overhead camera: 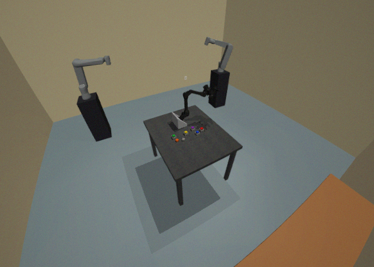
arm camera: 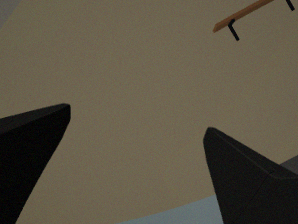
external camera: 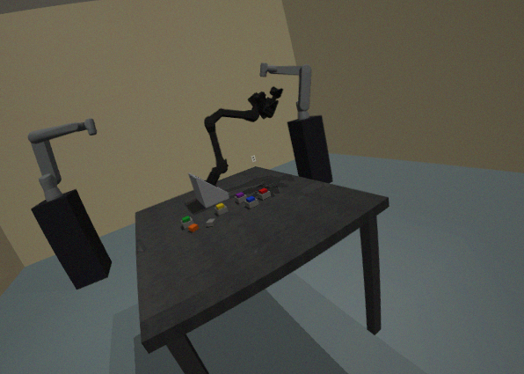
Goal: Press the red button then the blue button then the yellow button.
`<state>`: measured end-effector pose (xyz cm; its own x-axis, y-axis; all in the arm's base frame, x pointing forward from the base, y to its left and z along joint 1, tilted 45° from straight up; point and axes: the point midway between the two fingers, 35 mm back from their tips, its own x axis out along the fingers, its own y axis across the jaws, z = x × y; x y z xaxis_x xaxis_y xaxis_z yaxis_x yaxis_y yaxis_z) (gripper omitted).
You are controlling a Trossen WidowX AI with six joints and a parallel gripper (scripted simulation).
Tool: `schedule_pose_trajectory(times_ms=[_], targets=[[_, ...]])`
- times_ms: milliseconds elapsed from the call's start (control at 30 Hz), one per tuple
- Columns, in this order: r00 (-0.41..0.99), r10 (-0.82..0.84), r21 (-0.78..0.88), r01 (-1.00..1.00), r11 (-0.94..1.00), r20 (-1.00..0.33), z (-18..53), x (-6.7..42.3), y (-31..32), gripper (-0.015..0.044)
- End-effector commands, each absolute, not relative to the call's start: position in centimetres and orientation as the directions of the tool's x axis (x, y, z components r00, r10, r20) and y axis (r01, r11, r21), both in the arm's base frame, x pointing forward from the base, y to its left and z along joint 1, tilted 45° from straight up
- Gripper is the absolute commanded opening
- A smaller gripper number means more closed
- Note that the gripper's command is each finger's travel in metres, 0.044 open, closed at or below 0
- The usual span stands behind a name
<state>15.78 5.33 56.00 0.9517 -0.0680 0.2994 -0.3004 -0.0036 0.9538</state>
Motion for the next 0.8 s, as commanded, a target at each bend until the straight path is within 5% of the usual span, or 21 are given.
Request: schedule_pose_trajectory(times_ms=[0,167,300,767], targets=[[0.949,-0.065,0.952,-0.306,0.019,0.307,56.1,15.9,5.6,0.0400],[0.919,0.092,0.757,-0.370,0.539,0.383,54.9,19.4,13.0,0.0400],[0.927,0.204,0.577,-0.357,0.735,0.314,52.0,22.4,16.4,0.0400],[0.840,0.400,0.089,-0.397,0.914,-0.367,33.9,31.5,19.0,0.0400]])
